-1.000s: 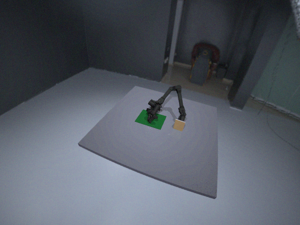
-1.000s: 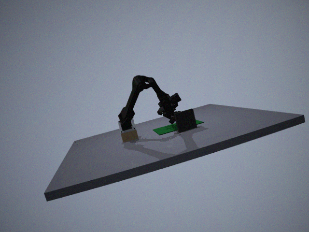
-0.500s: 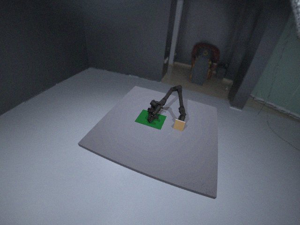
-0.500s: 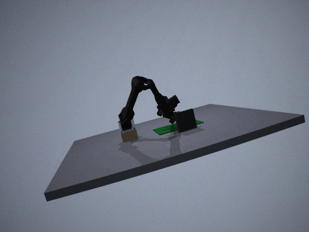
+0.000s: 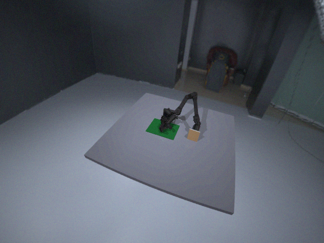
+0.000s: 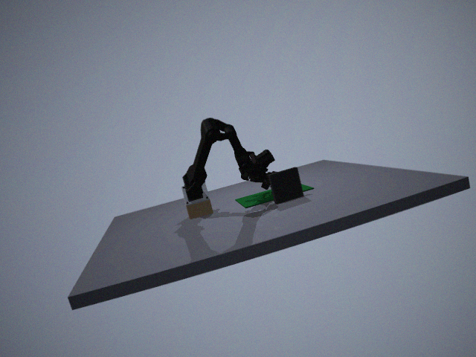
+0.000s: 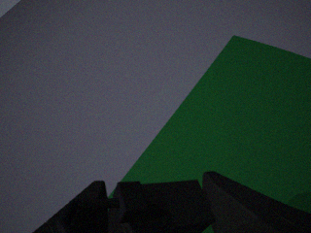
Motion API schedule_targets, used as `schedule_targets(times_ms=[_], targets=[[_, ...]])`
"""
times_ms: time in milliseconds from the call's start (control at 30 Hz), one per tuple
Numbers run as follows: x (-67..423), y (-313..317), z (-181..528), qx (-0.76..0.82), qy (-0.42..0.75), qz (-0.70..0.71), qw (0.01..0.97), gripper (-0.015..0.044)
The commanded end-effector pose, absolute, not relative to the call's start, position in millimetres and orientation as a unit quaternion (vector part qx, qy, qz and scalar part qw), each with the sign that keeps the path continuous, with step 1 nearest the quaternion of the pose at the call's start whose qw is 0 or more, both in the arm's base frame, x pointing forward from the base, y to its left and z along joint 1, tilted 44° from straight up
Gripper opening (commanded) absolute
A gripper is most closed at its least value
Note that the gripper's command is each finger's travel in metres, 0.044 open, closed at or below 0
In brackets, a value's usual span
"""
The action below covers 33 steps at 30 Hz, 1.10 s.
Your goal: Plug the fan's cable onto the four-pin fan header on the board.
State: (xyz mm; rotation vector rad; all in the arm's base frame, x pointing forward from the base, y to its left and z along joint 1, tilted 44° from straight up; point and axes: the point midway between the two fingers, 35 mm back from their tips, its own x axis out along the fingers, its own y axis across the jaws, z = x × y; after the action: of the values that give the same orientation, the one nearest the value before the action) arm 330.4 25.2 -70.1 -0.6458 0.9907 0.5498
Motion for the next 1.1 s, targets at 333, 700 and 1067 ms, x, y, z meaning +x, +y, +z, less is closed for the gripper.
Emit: schedule_targets(times_ms=[333, 700, 1067], targets=[[325.5, 24.1, -59.1, -0.312, 0.394, 0.278, 0.819, 0.0], [321.1, 22.2, -48.7, -0.327, 0.343, 0.287, 0.833, 0.0], [315.4, 20.7, -37.0, -0.345, 0.291, 0.293, 0.843, 0.0]])
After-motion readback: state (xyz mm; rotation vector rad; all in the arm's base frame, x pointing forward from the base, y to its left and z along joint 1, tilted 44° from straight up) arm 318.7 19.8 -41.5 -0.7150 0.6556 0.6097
